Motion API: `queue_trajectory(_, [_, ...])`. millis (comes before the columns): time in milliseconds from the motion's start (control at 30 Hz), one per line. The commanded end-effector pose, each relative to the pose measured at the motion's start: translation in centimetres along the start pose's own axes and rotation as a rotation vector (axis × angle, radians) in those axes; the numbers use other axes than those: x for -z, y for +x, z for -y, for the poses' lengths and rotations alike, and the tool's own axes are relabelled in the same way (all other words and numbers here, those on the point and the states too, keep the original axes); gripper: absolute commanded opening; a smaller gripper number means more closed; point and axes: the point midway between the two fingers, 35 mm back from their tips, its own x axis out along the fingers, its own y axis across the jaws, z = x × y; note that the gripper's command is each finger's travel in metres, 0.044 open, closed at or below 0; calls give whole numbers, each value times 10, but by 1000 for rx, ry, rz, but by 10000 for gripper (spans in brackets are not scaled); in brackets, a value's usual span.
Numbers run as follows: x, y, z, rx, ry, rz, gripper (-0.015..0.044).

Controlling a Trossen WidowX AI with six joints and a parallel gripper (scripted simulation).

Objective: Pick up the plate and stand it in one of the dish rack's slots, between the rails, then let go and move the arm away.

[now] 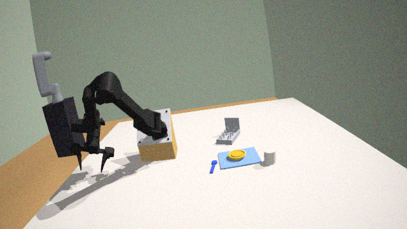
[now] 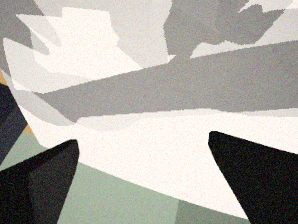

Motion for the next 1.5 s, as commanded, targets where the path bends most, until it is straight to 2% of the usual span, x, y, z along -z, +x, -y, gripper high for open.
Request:
queue_trajectory(0, [-1, -1, 0, -3, -1, 5, 400])
queue_trajectory(300, [-34, -51, -20, -127, -27, 240, 400])
queue_trajectory(967, [-70, -147, -22, -291, 45, 650, 400])
queue_trajectory(1233, [-81, -223, -9, -390, 84, 893, 400])
queue_trajectory(1467, [-84, -285, 22, -471, 204, 1083, 400])
